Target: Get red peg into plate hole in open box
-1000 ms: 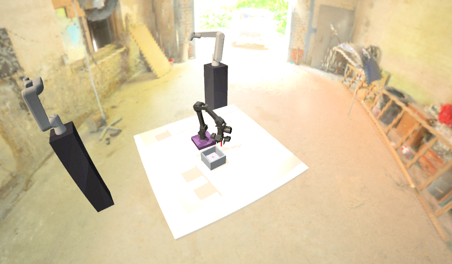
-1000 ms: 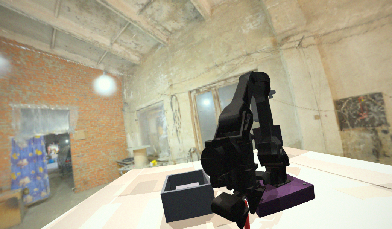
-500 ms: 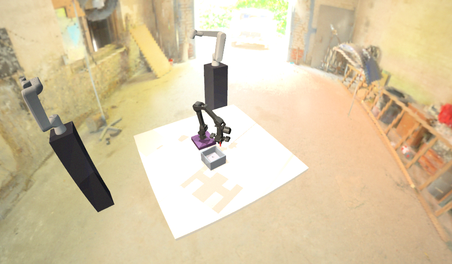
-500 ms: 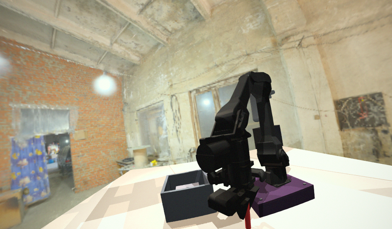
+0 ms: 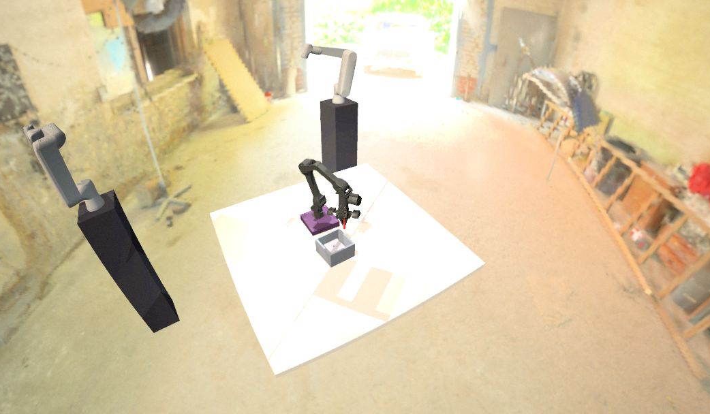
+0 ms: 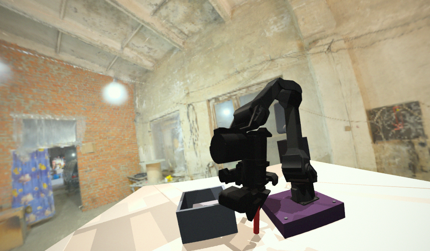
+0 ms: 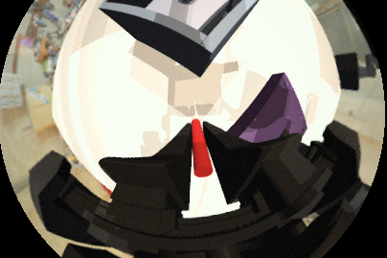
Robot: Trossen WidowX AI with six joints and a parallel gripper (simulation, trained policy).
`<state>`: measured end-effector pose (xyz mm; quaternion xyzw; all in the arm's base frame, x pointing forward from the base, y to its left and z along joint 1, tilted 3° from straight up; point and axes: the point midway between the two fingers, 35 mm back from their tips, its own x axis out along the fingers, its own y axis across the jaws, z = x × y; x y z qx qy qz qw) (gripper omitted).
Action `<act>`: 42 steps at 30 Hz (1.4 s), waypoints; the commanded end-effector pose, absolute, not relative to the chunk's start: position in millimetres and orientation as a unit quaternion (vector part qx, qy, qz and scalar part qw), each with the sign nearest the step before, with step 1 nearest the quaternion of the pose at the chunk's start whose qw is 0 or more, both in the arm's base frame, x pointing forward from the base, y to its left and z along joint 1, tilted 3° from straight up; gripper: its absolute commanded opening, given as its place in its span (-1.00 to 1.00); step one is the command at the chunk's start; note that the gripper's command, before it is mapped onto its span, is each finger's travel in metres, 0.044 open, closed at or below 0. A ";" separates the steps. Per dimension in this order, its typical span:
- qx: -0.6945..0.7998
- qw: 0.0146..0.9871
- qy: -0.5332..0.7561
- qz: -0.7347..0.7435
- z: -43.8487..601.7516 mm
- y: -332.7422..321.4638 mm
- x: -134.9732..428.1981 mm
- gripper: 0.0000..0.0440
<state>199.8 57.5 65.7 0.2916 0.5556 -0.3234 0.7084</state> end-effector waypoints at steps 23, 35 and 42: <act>0.289 0.747 0.488 -0.347 137.3 -4.6 258.9 -1.00; 0.314 0.733 0.472 -0.376 141.3 -46.7 281.5 -1.00; 0.328 0.723 0.469 -0.388 135.0 -67.7 292.4 -0.99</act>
